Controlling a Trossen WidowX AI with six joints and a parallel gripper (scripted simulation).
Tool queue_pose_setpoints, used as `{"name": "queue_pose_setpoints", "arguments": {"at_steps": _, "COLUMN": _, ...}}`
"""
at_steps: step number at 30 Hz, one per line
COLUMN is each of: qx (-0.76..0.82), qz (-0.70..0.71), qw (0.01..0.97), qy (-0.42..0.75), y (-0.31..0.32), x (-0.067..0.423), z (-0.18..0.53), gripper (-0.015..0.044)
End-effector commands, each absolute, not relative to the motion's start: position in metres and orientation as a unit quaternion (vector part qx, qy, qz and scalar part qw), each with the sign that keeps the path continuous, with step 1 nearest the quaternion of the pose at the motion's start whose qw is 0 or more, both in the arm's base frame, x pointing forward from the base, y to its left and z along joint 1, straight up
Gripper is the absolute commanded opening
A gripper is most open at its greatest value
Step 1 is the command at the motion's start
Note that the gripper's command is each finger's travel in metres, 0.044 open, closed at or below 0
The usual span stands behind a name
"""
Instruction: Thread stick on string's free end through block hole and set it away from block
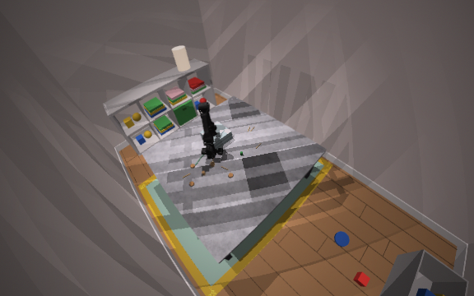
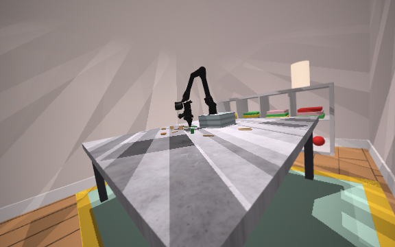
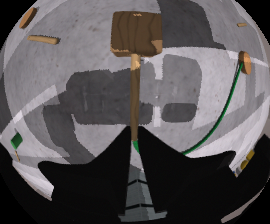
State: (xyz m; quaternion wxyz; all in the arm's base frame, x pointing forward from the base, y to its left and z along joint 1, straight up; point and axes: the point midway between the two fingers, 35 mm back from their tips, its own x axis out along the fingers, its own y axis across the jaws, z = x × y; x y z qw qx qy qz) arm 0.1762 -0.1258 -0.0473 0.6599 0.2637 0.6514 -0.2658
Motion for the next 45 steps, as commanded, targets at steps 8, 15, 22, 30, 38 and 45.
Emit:
{"name": "queue_pose_setpoints", "arguments": {"at_steps": 8, "qx": 0.264, "qz": -0.263, "qw": 0.660, "qy": 0.652, "y": -0.136, "x": 0.188, "z": -0.047, "gripper": 0.0000}}
{"name": "queue_pose_setpoints", "arguments": {"at_steps": 15, "qx": 0.263, "qz": -0.263, "qw": 0.661, "qy": 0.652, "y": -0.144, "x": 0.196, "z": -0.047, "gripper": 0.0000}}
{"name": "queue_pose_setpoints", "arguments": {"at_steps": 22, "qx": 0.263, "qz": -0.263, "qw": 0.661, "qy": 0.652, "y": -0.151, "x": 0.203, "z": -0.047, "gripper": 0.0000}}
{"name": "queue_pose_setpoints", "arguments": {"at_steps": 30, "qx": 0.263, "qz": -0.263, "qw": 0.661, "qy": 0.652, "y": -0.159, "x": 0.211, "z": -0.046, "gripper": 0.0000}}
{"name": "queue_pose_setpoints", "arguments": {"at_steps": 38, "qx": 0.263, "qz": -0.263, "qw": 0.661, "qy": 0.651, "y": -0.164, "x": 0.216, "z": -0.046, "gripper": 0.0000}}
{"name": "queue_pose_setpoints", "arguments": {"at_steps": 45, "qx": 0.263, "qz": -0.267, "qw": 0.662, "qy": 0.649, "y": -0.162, "x": 0.215, "z": -0.045, "gripper": 0.0120}}
